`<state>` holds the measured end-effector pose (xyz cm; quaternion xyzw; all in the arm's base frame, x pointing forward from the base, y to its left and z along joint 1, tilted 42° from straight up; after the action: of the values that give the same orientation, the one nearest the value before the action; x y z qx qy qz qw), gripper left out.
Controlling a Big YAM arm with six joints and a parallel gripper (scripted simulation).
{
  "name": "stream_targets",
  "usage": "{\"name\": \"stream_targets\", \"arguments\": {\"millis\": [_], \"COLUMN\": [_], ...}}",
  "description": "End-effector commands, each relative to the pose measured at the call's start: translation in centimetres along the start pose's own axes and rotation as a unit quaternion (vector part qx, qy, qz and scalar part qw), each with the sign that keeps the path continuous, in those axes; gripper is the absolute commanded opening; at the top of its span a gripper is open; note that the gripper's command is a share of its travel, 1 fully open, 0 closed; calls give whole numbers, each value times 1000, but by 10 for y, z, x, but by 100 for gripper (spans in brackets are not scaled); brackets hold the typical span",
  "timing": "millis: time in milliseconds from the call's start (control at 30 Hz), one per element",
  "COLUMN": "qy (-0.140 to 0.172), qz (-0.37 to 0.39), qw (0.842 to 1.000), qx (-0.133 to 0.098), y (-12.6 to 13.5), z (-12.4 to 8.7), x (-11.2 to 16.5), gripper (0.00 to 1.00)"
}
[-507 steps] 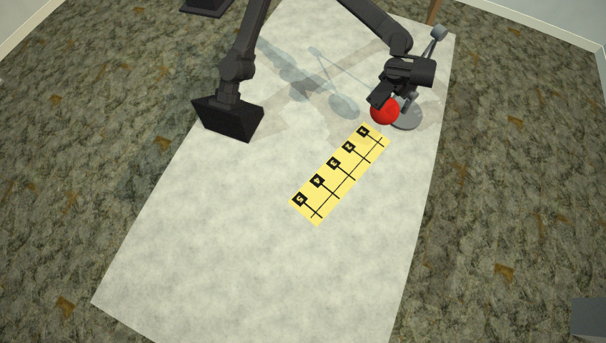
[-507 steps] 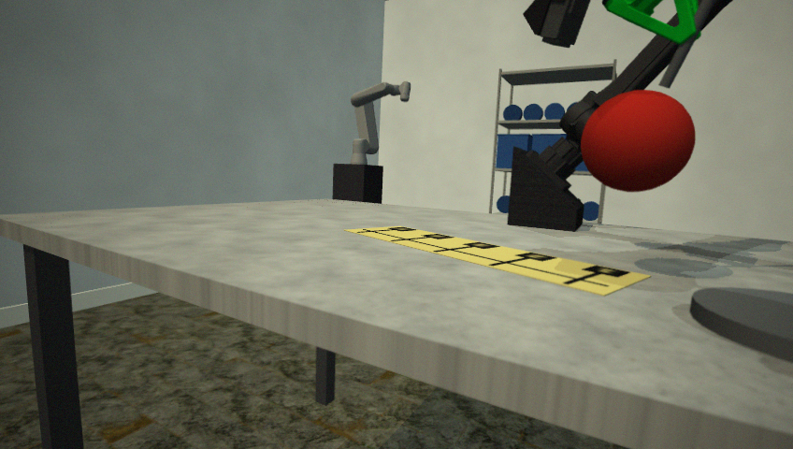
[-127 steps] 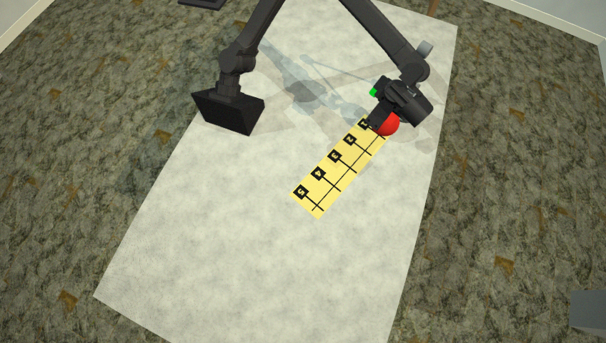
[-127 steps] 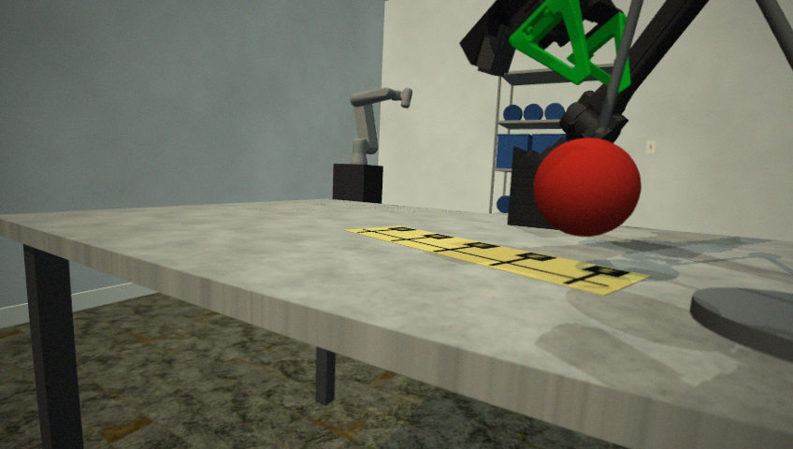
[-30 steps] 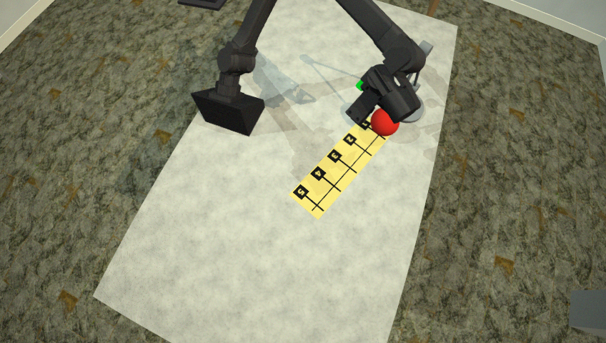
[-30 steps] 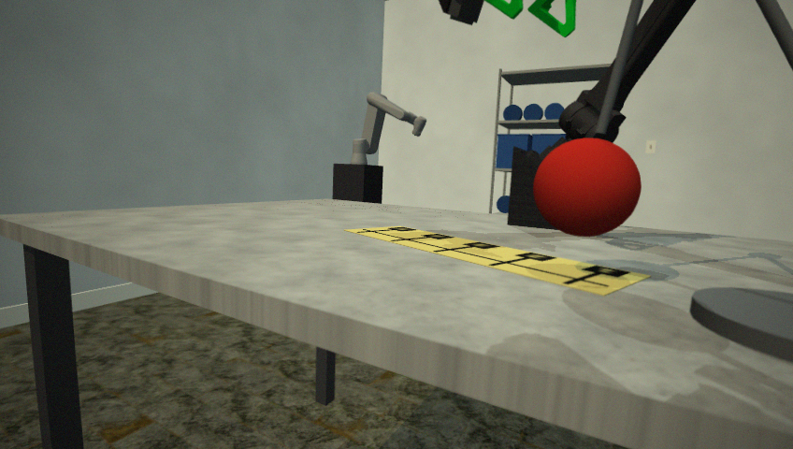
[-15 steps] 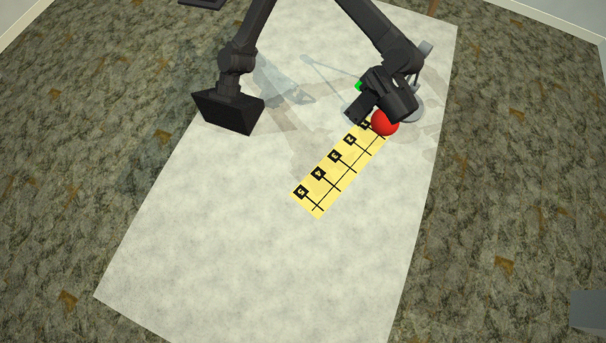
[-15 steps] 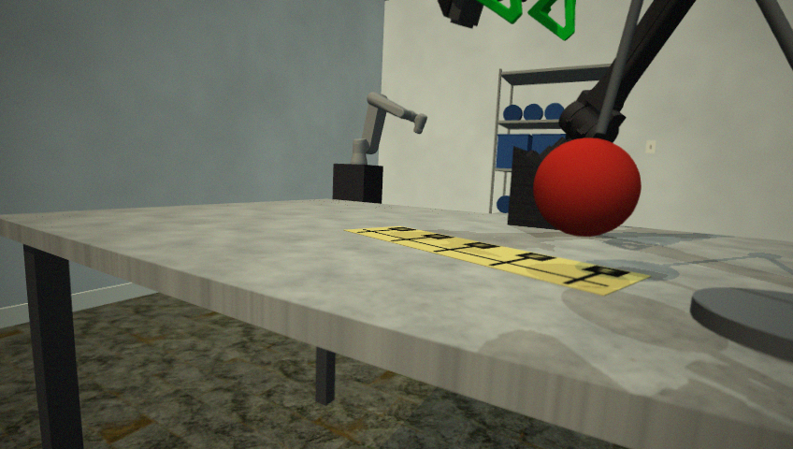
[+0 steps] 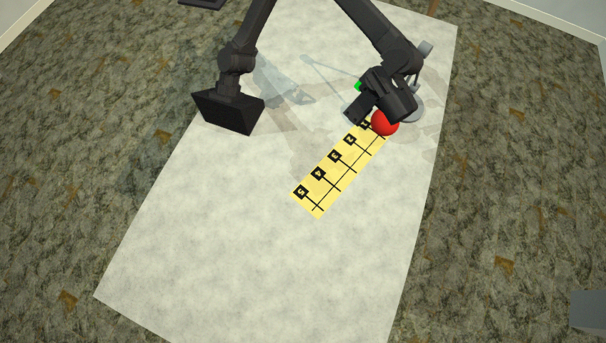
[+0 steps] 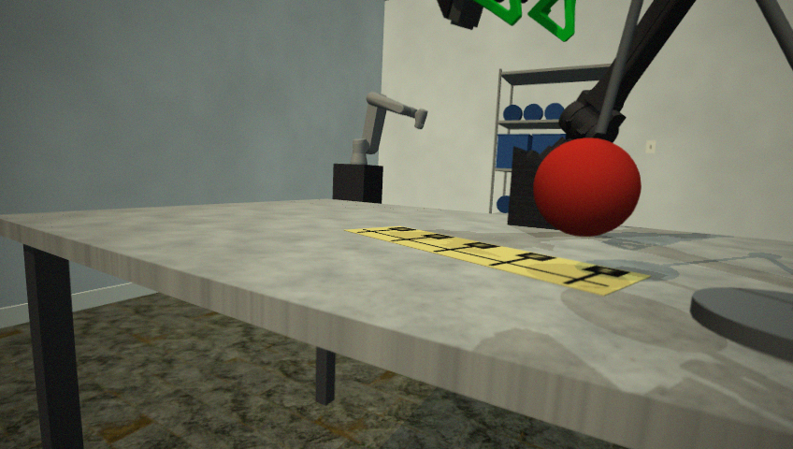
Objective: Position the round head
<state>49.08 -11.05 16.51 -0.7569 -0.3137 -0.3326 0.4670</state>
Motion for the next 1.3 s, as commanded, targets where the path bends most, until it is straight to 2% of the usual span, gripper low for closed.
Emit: {"name": "stream_targets", "arguments": {"millis": [0,200,700,767,1267], "qy": [1,1,85,85,159], "qz": [-6,-5,-30,-30,-48], "qw": [1000,1000,996,996,986], "qx": [-5,-5,20,20,20], "y": [1,0,8,8,13], "z": [-5,-4,-3,-3,5], "x": [4,4,0,0,0], "gripper": [100,100,100,100,100]}}
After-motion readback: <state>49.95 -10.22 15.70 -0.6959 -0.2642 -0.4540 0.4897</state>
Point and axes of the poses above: the point where the finger pads meet when closed, its own z axis out along the fingers, its own y axis across the jaws, x = y × z, the point moved 3 cm from there along -z, back along the fingers, and after that the axes turned 11 degrees about z, right-handed, at the moved point
